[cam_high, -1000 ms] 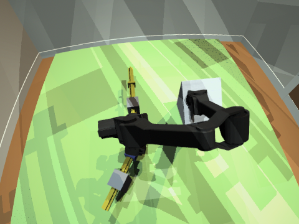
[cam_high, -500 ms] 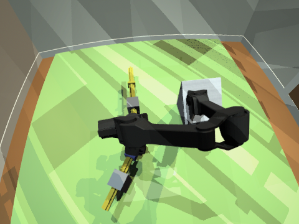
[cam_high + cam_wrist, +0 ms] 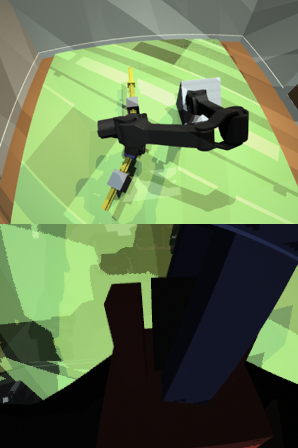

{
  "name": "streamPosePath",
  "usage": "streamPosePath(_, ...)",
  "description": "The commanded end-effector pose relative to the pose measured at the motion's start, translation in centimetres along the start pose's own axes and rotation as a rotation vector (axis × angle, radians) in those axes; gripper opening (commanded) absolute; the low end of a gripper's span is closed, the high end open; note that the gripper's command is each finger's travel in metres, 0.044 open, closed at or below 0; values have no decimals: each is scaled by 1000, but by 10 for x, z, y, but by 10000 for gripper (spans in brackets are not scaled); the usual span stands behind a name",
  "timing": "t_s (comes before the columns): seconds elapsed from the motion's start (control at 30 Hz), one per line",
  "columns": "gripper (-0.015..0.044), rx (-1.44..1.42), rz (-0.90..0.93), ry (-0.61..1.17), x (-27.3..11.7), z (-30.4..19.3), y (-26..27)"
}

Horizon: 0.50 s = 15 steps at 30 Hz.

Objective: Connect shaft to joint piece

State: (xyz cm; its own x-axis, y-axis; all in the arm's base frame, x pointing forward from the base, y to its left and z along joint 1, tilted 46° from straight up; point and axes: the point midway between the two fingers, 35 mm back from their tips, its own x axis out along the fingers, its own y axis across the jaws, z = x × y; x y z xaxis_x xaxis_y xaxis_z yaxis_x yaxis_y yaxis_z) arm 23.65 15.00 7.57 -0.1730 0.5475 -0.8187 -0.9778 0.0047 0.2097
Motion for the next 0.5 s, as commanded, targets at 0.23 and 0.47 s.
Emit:
streamPosePath(0.23, 357, 0, 0, 1, 0, 0, 0)
streamPosePath(0.47, 440, 0, 0, 1, 0, 0, 0)
